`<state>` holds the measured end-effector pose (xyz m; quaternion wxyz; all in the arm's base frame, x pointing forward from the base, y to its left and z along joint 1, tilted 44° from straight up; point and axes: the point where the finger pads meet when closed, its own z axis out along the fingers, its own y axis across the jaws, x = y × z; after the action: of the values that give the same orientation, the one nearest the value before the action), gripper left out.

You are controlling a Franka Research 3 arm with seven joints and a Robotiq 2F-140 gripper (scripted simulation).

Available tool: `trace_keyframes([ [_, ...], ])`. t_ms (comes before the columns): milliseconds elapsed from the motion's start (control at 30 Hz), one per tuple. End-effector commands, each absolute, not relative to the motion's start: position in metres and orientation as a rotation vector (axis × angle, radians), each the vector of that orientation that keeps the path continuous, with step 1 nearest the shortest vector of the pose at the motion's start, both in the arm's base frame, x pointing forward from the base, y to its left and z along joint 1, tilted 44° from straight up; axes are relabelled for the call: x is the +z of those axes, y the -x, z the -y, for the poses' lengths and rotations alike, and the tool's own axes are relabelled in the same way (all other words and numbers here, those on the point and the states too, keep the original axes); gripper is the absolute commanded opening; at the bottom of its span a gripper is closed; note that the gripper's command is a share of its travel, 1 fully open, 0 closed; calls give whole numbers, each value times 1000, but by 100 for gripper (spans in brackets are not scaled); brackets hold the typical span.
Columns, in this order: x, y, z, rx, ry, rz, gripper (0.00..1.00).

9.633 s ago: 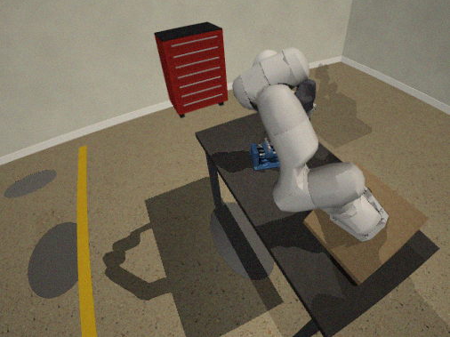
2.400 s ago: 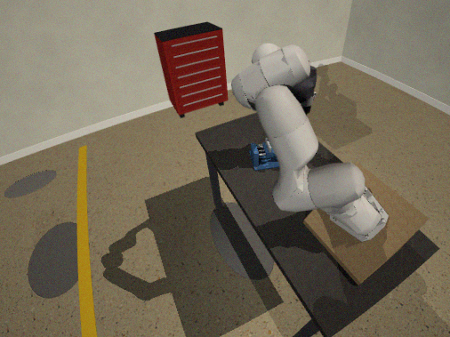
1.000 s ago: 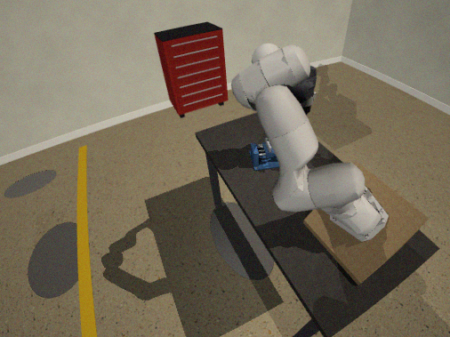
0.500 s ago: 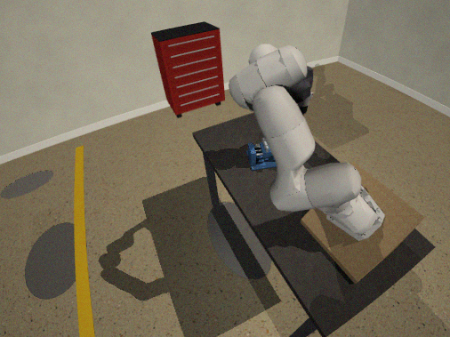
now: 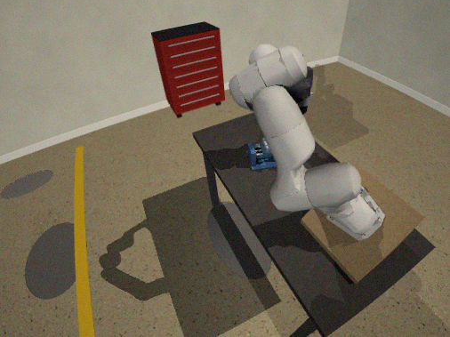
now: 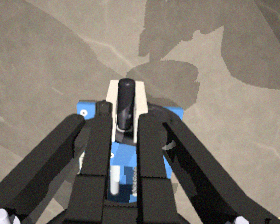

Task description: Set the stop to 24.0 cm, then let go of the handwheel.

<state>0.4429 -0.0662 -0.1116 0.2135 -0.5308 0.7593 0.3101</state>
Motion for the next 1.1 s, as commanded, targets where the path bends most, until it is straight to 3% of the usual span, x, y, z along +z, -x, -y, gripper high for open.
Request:
trace_keyframes([
  [0, -114, -444, 65, 860, 1471, -2112, 4],
  [1067, -127, -452, 58, 860, 1471, -2112, 4],
])
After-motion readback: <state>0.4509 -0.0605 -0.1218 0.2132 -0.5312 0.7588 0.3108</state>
